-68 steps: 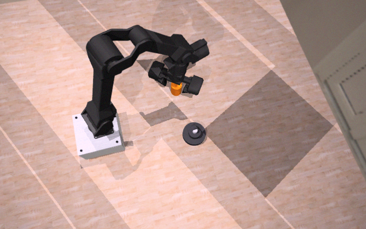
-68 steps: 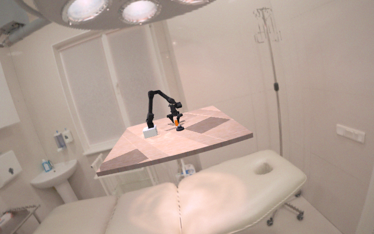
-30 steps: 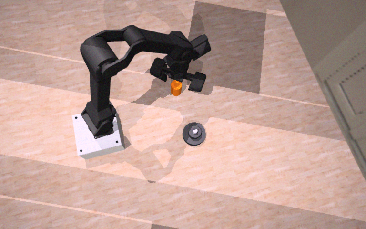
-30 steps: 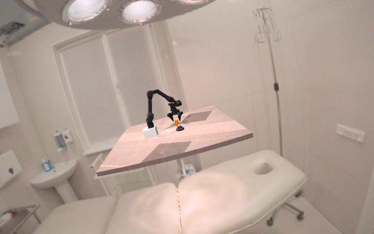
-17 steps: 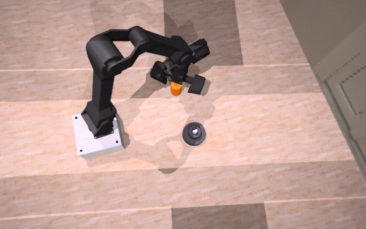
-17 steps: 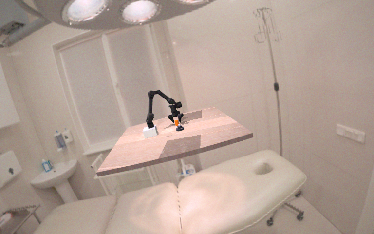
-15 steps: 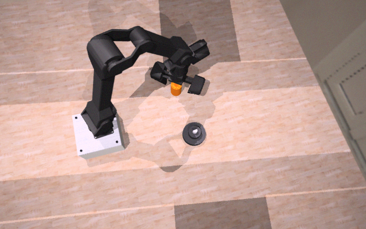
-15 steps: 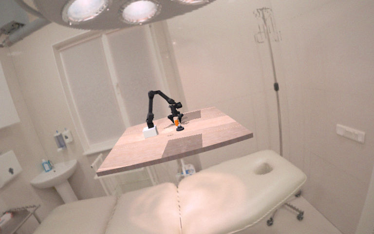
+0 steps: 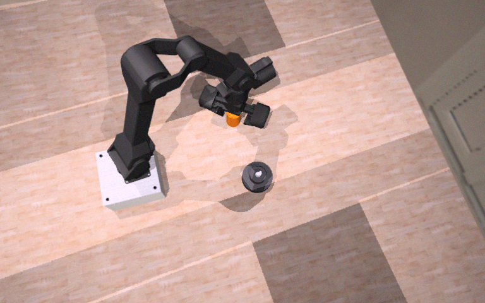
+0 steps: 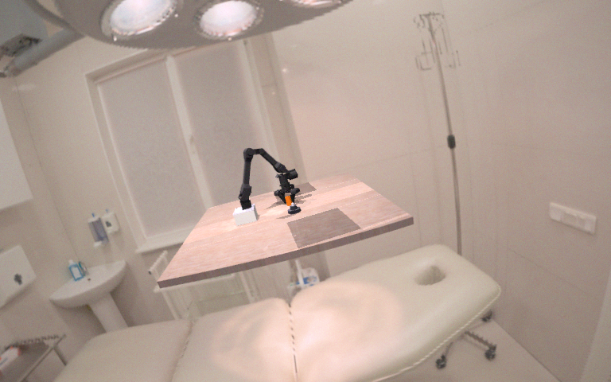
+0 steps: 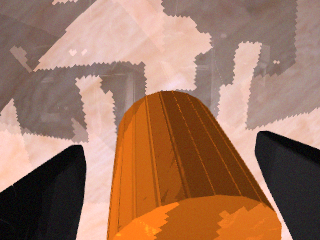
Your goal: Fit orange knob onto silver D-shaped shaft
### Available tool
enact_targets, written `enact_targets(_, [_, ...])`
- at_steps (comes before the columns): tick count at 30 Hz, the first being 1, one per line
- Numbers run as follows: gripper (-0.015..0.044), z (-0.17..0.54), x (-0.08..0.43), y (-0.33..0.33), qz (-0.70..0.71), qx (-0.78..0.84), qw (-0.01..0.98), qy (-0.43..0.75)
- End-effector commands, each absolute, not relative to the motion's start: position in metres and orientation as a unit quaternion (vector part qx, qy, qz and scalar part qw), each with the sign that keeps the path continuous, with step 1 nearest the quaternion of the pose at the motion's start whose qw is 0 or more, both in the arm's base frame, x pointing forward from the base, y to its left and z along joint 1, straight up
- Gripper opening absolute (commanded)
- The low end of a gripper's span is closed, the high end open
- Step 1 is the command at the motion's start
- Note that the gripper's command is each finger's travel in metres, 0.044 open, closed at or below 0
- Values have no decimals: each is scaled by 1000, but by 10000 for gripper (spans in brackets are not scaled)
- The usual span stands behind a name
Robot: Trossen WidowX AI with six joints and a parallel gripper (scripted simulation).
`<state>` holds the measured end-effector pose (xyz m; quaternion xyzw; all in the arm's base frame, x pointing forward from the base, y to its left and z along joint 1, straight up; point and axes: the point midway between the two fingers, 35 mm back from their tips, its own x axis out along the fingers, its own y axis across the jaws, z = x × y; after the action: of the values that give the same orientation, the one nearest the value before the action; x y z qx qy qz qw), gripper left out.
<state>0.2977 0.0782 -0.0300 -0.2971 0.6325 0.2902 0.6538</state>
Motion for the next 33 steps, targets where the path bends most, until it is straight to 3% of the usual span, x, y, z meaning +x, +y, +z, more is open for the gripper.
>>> enact_targets(1, [230,-32,297,78,293,-297,652,634])
enact_targets(3, [177,-32,297,78,293,-297,652,634])
enact_targets(9, [138,-32,297,78,293,-297,652,634])
enact_targets(14, [6,-25,298,79,293,-297,652,634])
enact_targets(33, [0,31,304,80,293,-297,652,633])
